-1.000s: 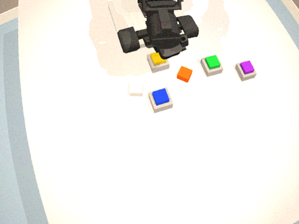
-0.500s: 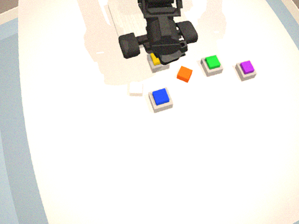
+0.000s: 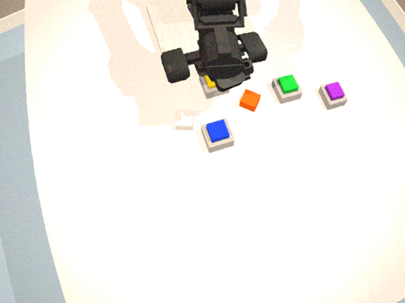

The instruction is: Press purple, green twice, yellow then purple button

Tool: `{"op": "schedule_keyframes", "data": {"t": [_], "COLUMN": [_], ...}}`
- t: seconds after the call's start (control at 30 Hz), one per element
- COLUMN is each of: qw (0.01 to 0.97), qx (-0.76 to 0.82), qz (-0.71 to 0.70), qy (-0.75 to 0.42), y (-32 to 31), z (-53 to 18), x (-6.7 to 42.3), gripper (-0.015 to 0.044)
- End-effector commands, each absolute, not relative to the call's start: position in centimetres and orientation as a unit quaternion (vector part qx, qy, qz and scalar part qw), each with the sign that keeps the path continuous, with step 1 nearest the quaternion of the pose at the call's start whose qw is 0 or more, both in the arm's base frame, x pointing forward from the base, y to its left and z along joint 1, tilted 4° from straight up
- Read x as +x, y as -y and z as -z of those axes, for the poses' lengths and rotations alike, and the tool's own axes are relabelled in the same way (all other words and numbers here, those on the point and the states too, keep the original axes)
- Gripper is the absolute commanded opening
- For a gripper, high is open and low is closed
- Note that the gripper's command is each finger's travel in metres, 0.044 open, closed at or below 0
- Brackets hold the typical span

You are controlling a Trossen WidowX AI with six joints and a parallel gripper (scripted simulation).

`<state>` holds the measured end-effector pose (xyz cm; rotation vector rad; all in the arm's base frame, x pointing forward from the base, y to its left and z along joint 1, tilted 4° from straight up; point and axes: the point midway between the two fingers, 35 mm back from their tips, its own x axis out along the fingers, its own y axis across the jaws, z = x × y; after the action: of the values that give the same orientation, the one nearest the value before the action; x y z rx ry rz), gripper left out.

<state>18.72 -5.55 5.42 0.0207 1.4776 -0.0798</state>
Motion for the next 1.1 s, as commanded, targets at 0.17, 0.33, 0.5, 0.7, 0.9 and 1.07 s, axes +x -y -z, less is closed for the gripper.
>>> {"op": "schedule_keyframes", "data": {"t": [0.17,0.33,0.5,0.7,0.9,1.07], "qw": [0.736,0.736,0.736,0.736,0.736,0.736], "qx": [0.011,0.011,0.011,0.011,0.011,0.011], "qz": [0.032,0.032,0.032,0.032,0.032,0.032], "qy": [-0.676,-0.676,-0.676,-0.676,-0.676,-0.676], "y": [5.4,5.4,5.3,5.3,5.1,5.1], "z": [-5.1,-5.1,-8.3,-8.5,-13.9,-14.7], "x": [18.5,18.5,18.3,18.2,17.9,17.7], "gripper": [0.002,0.002,0.002,0.002,0.002,0.002]}}
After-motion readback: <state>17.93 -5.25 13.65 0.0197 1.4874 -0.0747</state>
